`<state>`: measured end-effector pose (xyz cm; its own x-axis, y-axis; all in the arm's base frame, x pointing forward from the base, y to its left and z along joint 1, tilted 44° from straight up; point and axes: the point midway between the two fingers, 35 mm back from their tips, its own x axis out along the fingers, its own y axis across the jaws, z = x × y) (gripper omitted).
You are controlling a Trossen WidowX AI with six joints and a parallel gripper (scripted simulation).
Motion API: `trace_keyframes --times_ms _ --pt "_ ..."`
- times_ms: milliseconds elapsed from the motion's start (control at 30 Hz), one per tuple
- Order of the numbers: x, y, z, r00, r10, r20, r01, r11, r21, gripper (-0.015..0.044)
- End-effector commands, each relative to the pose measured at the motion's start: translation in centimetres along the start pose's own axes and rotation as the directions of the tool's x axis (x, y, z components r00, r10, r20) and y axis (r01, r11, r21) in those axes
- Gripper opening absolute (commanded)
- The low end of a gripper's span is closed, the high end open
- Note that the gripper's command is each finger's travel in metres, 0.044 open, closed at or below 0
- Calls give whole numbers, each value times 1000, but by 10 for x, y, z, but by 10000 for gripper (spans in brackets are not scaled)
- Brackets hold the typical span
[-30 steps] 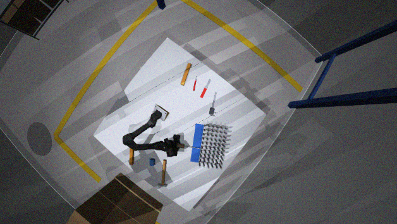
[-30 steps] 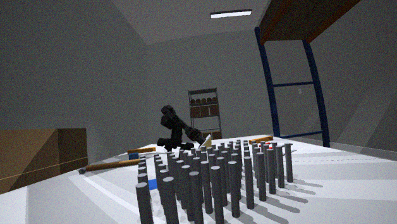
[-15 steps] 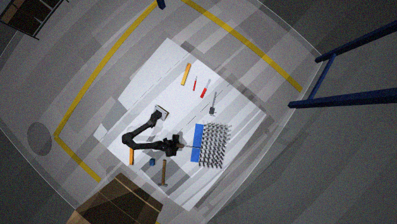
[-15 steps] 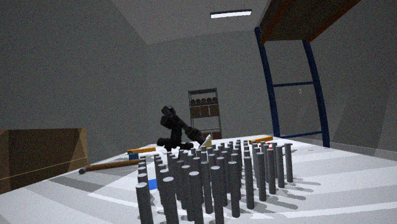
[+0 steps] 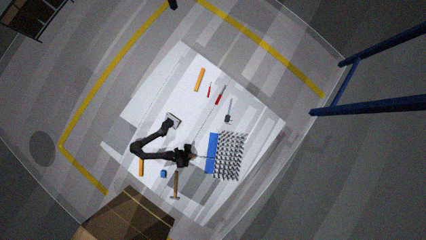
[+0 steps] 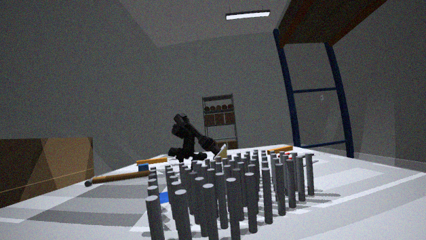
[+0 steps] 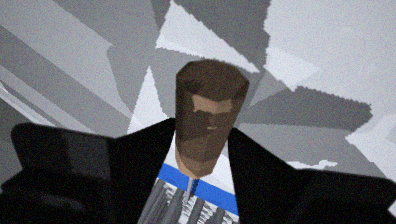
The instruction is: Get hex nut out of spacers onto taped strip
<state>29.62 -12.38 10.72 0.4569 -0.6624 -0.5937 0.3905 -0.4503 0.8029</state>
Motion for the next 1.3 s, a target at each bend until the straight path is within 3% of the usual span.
trace_keyframes --times_ms 0,1267 --pt "-1 -1 2 1000 -4 -6 4 1000 -4 0" --pt "-18 8 -4 1000 -2 -5 2 1000 2 0"
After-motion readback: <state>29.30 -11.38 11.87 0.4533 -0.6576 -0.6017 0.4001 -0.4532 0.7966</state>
